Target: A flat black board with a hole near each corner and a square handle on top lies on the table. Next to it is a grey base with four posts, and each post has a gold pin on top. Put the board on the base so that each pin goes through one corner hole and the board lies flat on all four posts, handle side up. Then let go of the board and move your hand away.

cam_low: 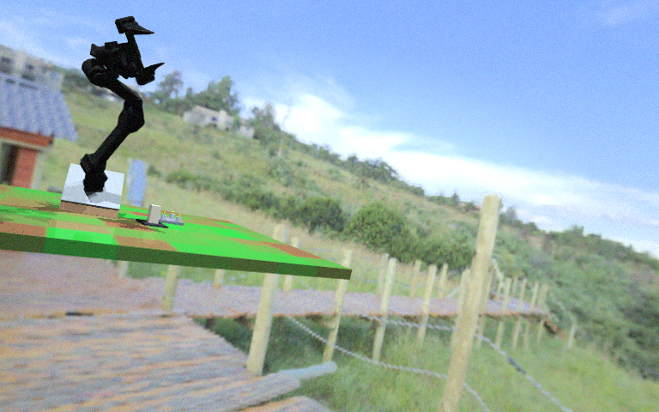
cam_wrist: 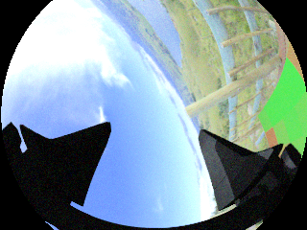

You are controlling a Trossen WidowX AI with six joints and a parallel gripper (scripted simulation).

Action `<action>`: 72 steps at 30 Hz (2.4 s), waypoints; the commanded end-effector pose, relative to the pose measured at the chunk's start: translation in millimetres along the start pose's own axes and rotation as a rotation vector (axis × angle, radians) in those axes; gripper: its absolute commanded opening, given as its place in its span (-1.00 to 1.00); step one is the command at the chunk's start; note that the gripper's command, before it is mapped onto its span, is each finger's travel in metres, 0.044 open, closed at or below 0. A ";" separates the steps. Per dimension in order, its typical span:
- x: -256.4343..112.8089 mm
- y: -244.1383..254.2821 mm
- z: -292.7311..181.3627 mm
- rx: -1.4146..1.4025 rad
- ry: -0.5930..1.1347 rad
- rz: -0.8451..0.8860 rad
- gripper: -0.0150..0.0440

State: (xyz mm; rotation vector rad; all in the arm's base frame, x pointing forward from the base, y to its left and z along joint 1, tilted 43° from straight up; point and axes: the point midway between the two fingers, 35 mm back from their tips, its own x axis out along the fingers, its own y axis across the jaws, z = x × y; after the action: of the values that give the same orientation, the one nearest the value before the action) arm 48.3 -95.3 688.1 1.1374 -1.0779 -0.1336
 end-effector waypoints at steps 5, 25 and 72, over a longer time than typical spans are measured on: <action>-1.2 5.9 5.2 0.196 0.047 0.032 1.00; 11.0 3.2 133.2 1.673 0.216 0.388 1.00; -64.4 -549.8 -61.0 2.729 -2.193 1.435 1.00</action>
State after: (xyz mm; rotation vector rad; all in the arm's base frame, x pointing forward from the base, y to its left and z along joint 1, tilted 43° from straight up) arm 272.7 -309.5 260.1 -0.3345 0.8596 -0.7489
